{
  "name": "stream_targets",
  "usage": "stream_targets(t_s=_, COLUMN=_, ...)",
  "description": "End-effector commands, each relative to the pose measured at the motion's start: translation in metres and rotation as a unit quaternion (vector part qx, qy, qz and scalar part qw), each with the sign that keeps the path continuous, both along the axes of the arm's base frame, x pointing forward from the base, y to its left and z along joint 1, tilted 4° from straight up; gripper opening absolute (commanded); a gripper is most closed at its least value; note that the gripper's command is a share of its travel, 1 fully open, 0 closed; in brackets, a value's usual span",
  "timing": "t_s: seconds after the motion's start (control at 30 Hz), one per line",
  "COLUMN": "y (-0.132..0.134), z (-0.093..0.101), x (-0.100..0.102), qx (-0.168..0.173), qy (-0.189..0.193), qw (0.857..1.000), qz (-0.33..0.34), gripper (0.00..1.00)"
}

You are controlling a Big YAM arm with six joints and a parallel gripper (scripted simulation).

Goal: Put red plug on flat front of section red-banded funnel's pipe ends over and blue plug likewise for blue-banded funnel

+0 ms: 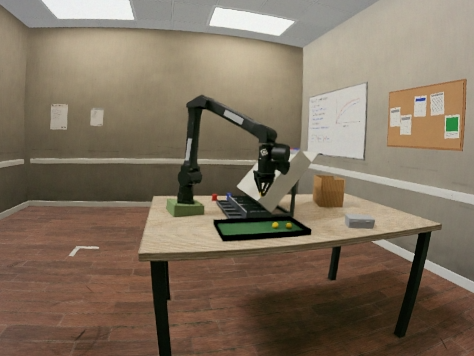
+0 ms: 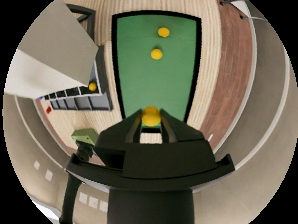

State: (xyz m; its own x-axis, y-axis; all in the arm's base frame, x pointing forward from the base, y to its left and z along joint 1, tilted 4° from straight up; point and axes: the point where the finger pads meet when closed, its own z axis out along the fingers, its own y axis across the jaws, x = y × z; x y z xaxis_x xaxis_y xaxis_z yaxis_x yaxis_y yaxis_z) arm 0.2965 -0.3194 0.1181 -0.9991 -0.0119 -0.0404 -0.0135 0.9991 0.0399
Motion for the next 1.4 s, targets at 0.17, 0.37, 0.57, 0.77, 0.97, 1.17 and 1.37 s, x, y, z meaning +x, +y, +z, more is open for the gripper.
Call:
stream_targets(t_s=0.17, y=-0.016, z=0.023, x=0.006, qx=-0.01, qy=-0.01, qw=1.0, qz=0.0, gripper=0.0)
stream_targets(t_s=0.37, y=-0.01, z=0.035, x=0.003, qx=-0.009, qy=-0.008, qw=1.0, qz=0.0, gripper=0.0)
stream_targets(t_s=0.57, y=-0.004, z=0.048, x=0.0, qx=-0.007, qy=-0.007, qw=1.0, qz=0.0, gripper=0.0)
stream_targets(t_s=0.77, y=-0.004, z=0.048, x=0.0, qx=-0.01, qy=-0.01, qw=1.0, qz=0.0, gripper=0.0)
stream_targets(t_s=0.97, y=-0.004, z=0.048, x=0.0, qx=-0.015, qy=-0.015, qw=1.0, qz=0.0, gripper=0.0)
stream_targets(t_s=1.17, y=-0.004, z=0.048, x=0.0, qx=-0.019, qy=-0.02, qw=1.0, qz=-0.001, gripper=0.0)
stream_targets(t_s=1.37, y=0.039, z=0.072, x=0.009, qx=-0.015, qy=-0.043, qw=0.999, qz=-0.001, gripper=0.0)
